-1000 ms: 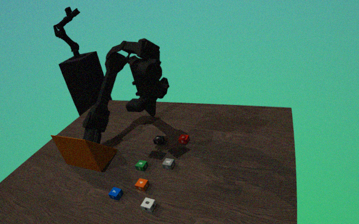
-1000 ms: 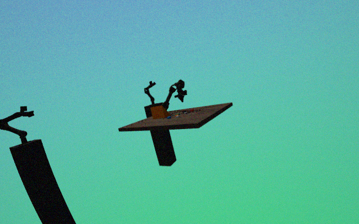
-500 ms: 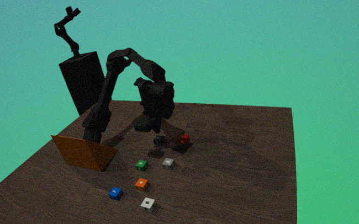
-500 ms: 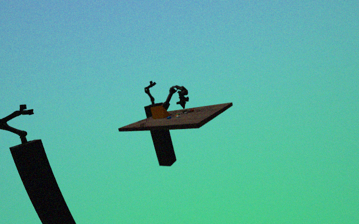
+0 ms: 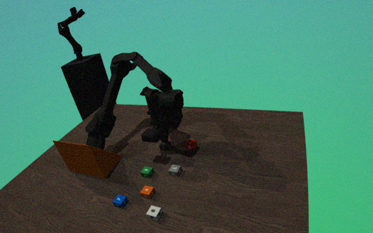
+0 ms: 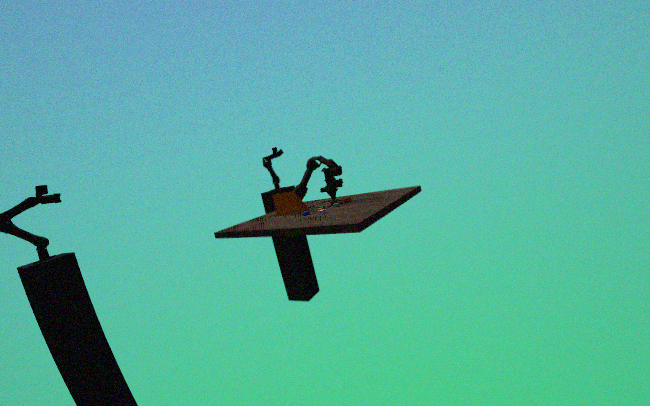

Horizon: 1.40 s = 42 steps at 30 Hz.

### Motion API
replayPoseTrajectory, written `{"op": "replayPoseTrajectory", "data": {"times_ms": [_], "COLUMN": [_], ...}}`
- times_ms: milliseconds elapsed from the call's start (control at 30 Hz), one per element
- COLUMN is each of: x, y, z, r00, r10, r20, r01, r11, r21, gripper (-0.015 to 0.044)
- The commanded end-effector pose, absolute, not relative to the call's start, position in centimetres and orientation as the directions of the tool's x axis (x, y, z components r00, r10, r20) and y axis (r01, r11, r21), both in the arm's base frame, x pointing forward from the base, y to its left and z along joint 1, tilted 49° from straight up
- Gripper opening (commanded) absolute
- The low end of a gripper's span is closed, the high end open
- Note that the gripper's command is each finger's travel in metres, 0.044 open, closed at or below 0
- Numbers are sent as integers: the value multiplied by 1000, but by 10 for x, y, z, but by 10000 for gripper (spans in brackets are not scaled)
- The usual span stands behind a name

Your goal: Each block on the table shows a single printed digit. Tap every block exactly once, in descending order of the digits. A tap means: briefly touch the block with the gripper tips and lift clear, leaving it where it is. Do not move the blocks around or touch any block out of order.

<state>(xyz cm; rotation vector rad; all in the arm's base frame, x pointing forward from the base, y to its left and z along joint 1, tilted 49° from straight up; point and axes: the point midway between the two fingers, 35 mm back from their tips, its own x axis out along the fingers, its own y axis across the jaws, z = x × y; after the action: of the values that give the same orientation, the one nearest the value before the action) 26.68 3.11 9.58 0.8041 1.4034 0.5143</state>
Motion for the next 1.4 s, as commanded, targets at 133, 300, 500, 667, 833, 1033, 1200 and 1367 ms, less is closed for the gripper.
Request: {"op": "replayPoseTrajectory", "data": {"times_ms": [133, 300, 500, 667, 833, 1033, 1200, 1367], "x": [267, 266, 263, 255, 252, 278, 332, 347], "y": [40, 30, 15, -35, -43, -45, -42, -39], "z": [91, 97, 112, 155, 162, 170, 182, 185], "r00": [125, 128, 126, 150, 154, 158, 167, 169], "r10": [745, 742, 744, 737, 737, 734, 734, 735], "r20": [-655, -658, -656, -659, -658, -660, -658, -656], "r01": [140, 141, 145, 253, 269, 253, 216, 205], "r11": [640, 643, 641, 616, 609, 616, 624, 625], "r21": [755, 752, 754, 746, 746, 746, 751, 753], "gripper": [20, 20, 20, 20, 20, 20, 20, 20]}}
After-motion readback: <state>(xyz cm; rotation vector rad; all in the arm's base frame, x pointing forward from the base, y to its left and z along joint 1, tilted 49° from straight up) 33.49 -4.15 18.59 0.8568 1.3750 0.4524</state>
